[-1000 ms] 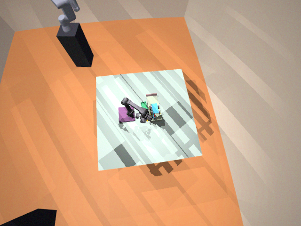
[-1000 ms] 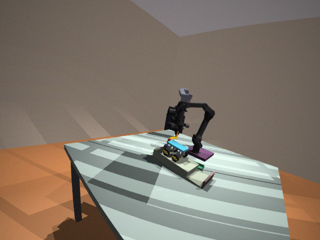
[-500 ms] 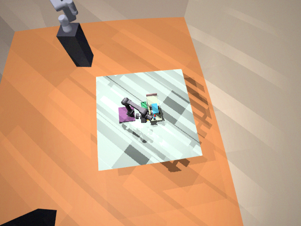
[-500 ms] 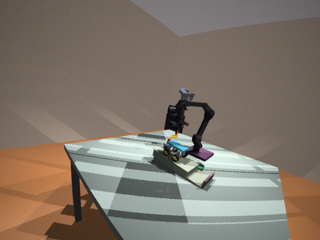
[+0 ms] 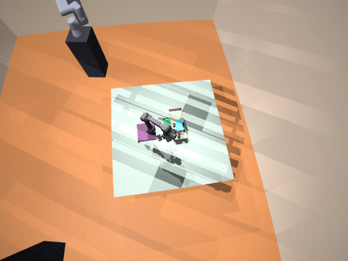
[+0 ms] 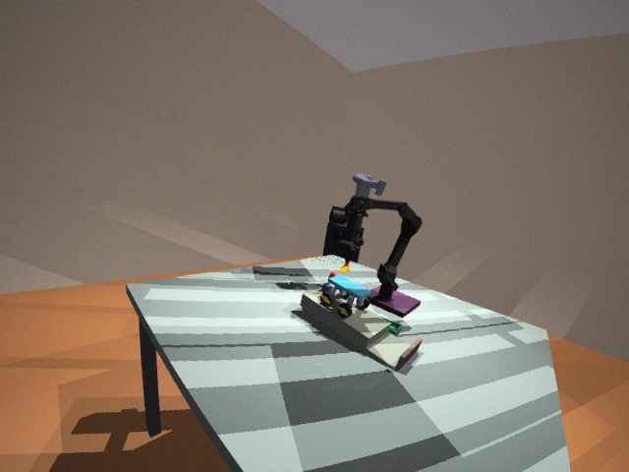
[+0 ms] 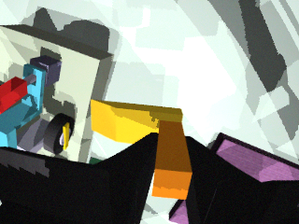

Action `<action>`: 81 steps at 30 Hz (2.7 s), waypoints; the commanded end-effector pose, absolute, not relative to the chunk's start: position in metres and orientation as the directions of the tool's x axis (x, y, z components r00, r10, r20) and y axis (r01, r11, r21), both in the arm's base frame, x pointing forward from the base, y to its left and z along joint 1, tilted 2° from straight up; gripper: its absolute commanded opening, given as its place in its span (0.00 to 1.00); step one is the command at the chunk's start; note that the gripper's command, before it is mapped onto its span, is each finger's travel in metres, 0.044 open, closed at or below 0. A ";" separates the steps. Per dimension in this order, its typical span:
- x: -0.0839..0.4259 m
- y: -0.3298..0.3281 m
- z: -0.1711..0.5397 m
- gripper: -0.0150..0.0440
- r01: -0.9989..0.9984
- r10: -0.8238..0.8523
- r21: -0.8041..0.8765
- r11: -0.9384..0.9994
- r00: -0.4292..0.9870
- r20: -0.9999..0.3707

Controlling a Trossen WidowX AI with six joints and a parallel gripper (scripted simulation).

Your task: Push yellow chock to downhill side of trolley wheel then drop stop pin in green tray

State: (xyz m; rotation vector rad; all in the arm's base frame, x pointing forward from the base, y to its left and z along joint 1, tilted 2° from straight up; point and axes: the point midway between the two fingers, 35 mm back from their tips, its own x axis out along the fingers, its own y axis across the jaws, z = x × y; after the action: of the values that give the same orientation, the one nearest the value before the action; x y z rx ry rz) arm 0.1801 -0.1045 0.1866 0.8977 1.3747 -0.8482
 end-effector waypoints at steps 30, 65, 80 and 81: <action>0.180 -0.105 0.186 0.25 0.088 0.020 0.022 0.996 0.020 -1.000; 0.180 -0.105 0.186 0.25 -0.848 0.019 -0.007 0.529 0.020 -1.000; 0.180 -0.105 0.186 0.25 -0.999 0.018 -0.019 0.036 0.020 -1.000; 0.180 -0.105 0.186 0.25 -1.000 0.018 -0.020 0.001 0.020 -1.000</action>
State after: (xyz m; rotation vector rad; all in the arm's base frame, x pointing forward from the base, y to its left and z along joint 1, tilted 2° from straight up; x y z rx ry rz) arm 0.1803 -0.1043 0.1866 -1.1248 1.2257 1.1201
